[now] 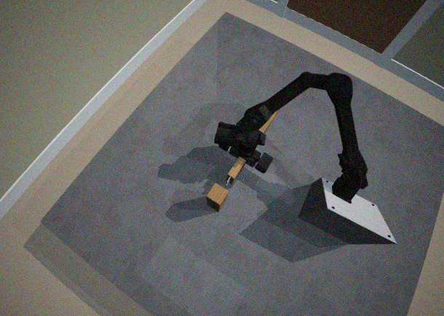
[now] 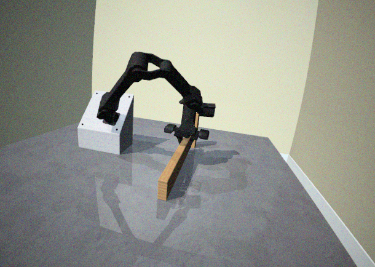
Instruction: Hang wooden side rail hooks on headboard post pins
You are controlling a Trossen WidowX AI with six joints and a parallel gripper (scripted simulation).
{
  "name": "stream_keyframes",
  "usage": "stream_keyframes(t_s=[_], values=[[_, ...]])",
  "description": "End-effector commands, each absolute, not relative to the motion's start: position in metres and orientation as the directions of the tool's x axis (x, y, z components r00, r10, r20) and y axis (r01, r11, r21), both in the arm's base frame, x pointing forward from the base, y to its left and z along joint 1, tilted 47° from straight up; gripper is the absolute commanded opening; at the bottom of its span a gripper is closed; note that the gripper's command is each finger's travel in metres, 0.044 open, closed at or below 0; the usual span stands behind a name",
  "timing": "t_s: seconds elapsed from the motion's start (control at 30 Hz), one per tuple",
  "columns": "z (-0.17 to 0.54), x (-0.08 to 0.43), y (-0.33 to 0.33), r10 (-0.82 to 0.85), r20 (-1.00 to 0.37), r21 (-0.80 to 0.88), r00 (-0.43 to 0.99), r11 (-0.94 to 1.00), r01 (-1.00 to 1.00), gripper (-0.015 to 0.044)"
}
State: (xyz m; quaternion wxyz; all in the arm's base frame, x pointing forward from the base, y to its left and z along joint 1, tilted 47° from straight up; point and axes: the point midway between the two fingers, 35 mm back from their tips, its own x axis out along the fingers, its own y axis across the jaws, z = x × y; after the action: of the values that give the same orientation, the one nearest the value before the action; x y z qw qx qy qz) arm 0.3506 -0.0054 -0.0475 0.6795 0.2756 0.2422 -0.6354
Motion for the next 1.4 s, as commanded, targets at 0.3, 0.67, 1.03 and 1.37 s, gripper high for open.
stream_keyframes(t_s=[0.3, 0.67, 1.03, 1.37], values=[[-0.0477, 0.3519, 0.0015, -0.725, -0.683, 0.074, 0.088, 0.051, 0.996, 0.0000], [-0.0486, 0.3530, 0.0021, -0.725, -0.683, 0.074, 0.088, 0.051, 0.996, 0.0000], [-0.0491, 0.3520, 0.0034, -0.725, -0.683, 0.074, 0.088, 0.051, 0.996, 0.0000], [-0.0505, 0.3526, 0.0035, -0.725, -0.683, 0.074, 0.088, 0.051, 0.996, 0.0000]])
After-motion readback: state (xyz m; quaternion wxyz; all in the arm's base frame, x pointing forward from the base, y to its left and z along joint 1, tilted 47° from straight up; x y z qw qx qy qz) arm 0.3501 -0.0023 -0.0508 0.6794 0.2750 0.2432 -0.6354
